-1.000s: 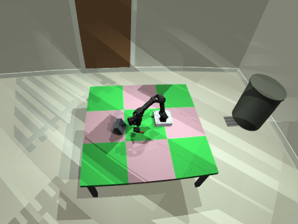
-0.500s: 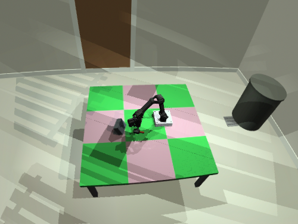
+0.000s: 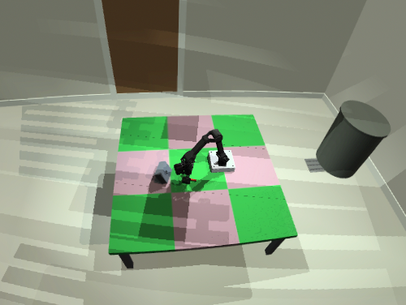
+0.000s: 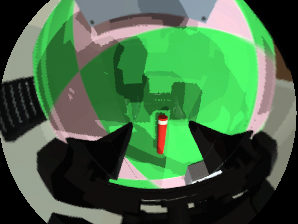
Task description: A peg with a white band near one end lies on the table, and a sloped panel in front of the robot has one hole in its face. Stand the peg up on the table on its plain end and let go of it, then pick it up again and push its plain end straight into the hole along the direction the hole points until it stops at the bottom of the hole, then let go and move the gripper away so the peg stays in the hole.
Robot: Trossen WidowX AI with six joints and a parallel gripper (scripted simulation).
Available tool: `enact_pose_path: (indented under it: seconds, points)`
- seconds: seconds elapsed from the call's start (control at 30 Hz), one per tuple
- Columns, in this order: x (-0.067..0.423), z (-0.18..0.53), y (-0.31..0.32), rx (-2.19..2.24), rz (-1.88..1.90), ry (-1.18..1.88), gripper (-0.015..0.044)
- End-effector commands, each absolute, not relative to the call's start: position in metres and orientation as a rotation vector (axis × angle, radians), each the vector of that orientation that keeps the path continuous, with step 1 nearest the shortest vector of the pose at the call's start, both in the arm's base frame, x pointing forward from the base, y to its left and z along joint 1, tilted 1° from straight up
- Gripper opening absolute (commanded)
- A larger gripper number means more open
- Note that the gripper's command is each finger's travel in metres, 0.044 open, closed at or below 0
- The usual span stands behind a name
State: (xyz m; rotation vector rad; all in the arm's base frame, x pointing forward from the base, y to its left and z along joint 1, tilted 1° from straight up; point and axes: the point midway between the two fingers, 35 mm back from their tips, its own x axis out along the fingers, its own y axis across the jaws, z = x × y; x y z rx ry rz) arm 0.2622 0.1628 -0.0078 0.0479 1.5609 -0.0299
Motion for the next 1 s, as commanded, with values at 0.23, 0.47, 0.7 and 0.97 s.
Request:
enact_pose_path:
  seconds: [0.23,0.47,0.7,0.97]
  points:
    - [0.2623,-0.0106,0.1615,0.039,-0.030,1.558,0.0230]
    - [0.2623,-0.0106,0.1615,0.039,-0.030,1.558,0.0110]
    - [0.2623,-0.0106,0.1615,0.039,-0.030,1.558,0.0097]
    - [0.2623,-0.0106,0.1615,0.039,-0.030,1.558,0.0049]
